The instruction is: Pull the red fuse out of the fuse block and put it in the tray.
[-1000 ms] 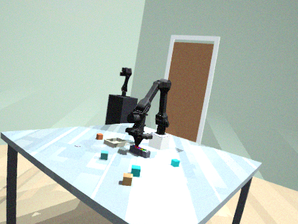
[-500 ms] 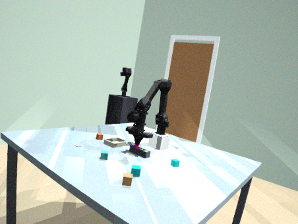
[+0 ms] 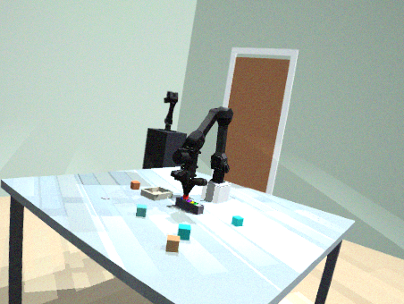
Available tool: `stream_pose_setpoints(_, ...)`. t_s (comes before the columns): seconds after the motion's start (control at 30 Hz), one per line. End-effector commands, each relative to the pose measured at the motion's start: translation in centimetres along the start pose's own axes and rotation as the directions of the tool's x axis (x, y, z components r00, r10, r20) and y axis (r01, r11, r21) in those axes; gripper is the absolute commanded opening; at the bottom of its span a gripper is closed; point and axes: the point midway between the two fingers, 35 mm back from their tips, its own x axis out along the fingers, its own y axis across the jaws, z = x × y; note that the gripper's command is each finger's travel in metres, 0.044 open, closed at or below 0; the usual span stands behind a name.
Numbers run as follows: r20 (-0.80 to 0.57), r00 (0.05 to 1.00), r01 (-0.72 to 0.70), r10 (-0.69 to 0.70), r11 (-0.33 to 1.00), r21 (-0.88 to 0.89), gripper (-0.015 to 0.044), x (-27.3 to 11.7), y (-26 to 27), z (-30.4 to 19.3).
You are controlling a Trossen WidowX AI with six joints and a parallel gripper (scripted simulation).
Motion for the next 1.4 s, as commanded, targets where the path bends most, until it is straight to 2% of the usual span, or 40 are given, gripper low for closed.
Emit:
stream_pose_setpoints(0.0,0.002,1.0,0.0,0.0,1.0,0.001,0.0,-0.3,0.0,0.0)
stream_pose_setpoints(0.8,0.002,1.0,0.001,-0.001,1.0,0.003,0.0,-1.5,0.0,0.0)
stream_pose_setpoints(1.37,0.002,1.0,0.002,-0.002,1.0,0.003,0.0,-3.7,-0.1,0.0)
